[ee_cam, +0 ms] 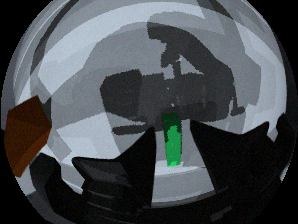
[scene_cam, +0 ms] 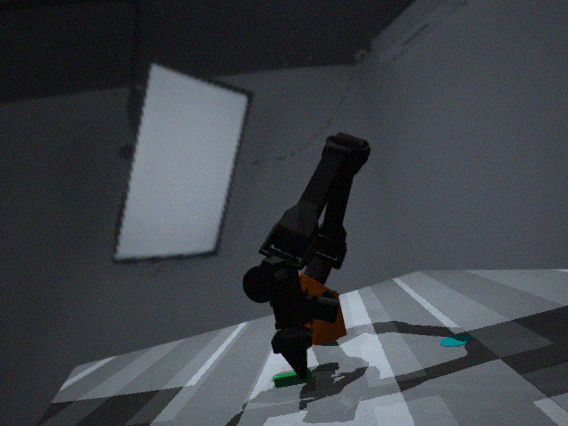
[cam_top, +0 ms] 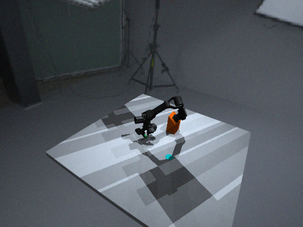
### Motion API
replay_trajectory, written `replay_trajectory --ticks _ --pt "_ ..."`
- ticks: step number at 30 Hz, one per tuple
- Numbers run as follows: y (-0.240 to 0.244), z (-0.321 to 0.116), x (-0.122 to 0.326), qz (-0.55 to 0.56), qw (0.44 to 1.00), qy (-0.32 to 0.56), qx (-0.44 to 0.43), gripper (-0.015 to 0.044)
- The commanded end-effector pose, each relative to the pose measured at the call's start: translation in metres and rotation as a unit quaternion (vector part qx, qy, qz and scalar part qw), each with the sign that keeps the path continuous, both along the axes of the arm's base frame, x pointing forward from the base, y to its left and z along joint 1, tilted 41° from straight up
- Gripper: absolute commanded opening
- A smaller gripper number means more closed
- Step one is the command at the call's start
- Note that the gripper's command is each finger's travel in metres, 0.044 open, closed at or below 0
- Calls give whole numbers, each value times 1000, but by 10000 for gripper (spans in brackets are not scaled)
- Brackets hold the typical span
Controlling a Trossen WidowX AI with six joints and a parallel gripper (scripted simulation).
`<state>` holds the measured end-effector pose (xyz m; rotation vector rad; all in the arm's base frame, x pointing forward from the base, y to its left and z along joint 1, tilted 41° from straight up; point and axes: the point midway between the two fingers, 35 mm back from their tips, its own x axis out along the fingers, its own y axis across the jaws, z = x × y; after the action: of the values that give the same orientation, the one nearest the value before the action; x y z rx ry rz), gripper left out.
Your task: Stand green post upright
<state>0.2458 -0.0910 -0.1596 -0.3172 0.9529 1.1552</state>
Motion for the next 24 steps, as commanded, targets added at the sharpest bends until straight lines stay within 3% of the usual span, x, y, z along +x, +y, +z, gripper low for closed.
replay_trajectory --ticks 1,4,24 --pt "2 -2 -1 -4 1000 1 2 101" --pt "2 -2 -1 -4 1000 1 2 23" --pt "-31 31 0 -4 1000 2 -1 23"
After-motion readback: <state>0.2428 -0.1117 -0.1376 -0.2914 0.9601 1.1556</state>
